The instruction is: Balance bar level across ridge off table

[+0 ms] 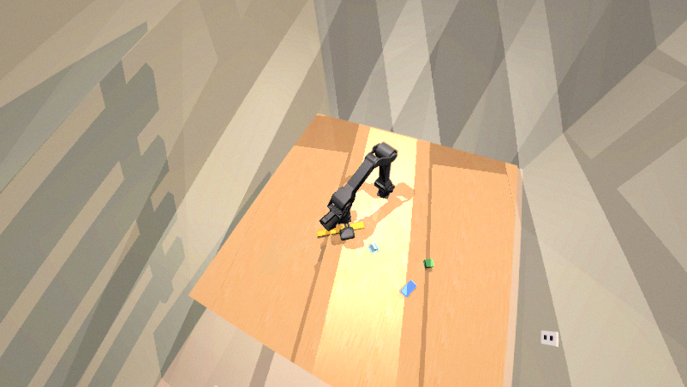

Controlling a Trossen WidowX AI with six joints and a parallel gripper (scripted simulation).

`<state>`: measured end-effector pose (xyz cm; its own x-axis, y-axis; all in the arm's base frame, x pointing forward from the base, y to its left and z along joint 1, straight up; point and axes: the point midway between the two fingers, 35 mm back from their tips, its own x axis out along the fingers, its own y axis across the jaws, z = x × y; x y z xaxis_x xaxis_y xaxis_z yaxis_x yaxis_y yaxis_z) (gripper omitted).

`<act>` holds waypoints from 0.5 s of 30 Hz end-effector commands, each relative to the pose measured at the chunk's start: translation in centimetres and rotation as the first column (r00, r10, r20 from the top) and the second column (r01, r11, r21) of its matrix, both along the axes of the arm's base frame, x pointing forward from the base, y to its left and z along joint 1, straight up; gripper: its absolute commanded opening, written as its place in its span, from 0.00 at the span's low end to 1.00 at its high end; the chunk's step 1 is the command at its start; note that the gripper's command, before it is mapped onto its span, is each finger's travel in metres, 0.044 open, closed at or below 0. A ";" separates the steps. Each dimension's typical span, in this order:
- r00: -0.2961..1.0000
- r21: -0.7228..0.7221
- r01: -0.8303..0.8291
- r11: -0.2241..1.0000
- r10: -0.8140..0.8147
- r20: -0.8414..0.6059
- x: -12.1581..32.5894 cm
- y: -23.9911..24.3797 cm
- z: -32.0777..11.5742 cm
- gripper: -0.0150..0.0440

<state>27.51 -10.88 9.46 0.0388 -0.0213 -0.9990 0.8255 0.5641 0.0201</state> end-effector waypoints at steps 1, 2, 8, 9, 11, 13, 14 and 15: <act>1.000 0.011 0.007 1.000 -0.007 -0.012 -0.3 0.2 -2.0 0.79; 1.000 0.011 0.007 1.000 -0.007 -0.012 -0.3 0.2 -2.1 0.79; 1.000 0.011 0.007 1.000 -0.007 -0.012 -0.3 0.2 -2.4 0.79; 1.000 0.011 0.007 1.000 -0.007 -0.012 -0.3 0.2 -2.5 0.79; 1.000 0.011 0.007 1.000 -0.007 -0.012 -0.2 0.2 -2.8 0.79; 1.000 0.011 0.007 1.000 -0.007 -0.012 -0.2 0.2 -3.1 0.79; 1.000 0.011 0.007 1.000 -0.007 -0.012 -0.2 0.2 -3.3 0.79; 1.000 0.011 0.007 1.000 -0.007 -0.012 -0.2 0.2 -3.4 0.79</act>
<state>27.43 -10.85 6.61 0.0309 -0.0181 -0.9994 0.8259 0.5636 0.0153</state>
